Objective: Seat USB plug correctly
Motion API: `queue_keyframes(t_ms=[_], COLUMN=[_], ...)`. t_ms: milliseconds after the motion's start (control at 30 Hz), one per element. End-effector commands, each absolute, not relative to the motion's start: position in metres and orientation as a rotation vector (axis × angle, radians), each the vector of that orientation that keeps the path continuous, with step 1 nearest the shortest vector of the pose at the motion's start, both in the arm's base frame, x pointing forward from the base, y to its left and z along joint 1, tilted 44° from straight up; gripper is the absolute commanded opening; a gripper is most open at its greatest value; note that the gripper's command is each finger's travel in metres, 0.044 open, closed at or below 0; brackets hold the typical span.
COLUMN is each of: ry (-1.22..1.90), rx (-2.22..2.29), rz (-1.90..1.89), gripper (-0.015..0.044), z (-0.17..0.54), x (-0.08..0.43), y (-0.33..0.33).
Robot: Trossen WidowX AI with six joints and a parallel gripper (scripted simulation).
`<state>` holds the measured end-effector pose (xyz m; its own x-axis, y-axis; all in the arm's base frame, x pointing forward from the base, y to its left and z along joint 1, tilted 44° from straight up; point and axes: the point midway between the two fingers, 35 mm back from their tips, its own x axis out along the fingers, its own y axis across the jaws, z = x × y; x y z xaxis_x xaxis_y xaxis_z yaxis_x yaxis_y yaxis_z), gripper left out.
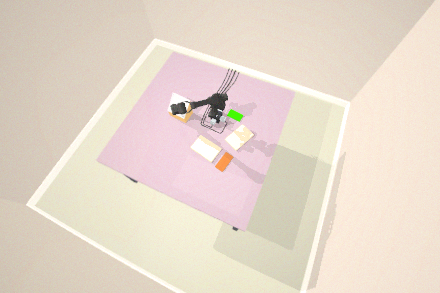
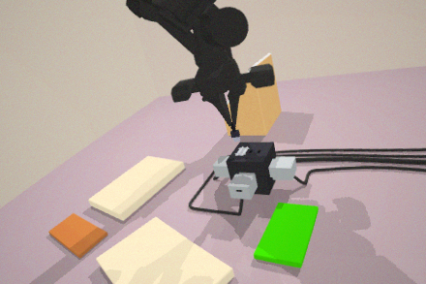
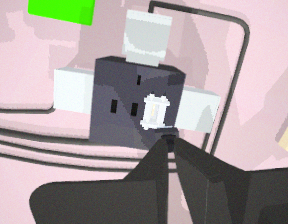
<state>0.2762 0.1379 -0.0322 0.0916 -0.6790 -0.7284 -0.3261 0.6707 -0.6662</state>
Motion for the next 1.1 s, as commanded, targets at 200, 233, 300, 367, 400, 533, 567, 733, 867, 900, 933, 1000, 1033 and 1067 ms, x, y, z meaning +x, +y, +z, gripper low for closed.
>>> queue_keyframes(t_ms=[200, 233, 300, 367, 400, 533, 567, 733, 867, 900, 933, 1000, 1033, 1067], ry=[1.57, 1.575, 1.586, 1.596, 1.6, 1.617, 1.621, 1.637, 1.646, 1.648, 1.649, 1.652, 1.653, 1.654], rx=[-1.066, -1.086, -1.127, -1.168, -1.188, -1.268, -1.288, -1.388, -1.466, -1.485, -1.505, -1.544, -1.563, -1.582], rz=[-0.133, -0.113, -0.072, -0.03, -0.01, 0.075, 0.097, 0.206, 0.295, 0.318, 0.34, 0.386, 0.409, 0.433], gripper=[0.0, 0.0, 0.0, 0.0, 0.0, 0.0, 0.0, 0.0, 0.0, 0.0, 0.0, 0.0, 0.0, 0.0], z=[-0.0324, -0.0324, -0.0324, -0.0324, -0.0324, -0.0324, -0.0324, -0.0324, -0.0324, -0.0324, -0.0324, -0.0324, -0.0324, -0.0324], x=[0.276, 0.276, 0.276, 0.276, 0.276, 0.276, 0.276, 0.276, 0.276, 0.276, 0.276, 0.276, 0.276, 0.276], y=[0.1377, 0.1377, 0.1377, 0.1377, 0.1377, 0.1377, 0.1377, 0.1377, 0.1377, 0.1377, 0.1377, 0.1377, 0.1377, 0.1377])
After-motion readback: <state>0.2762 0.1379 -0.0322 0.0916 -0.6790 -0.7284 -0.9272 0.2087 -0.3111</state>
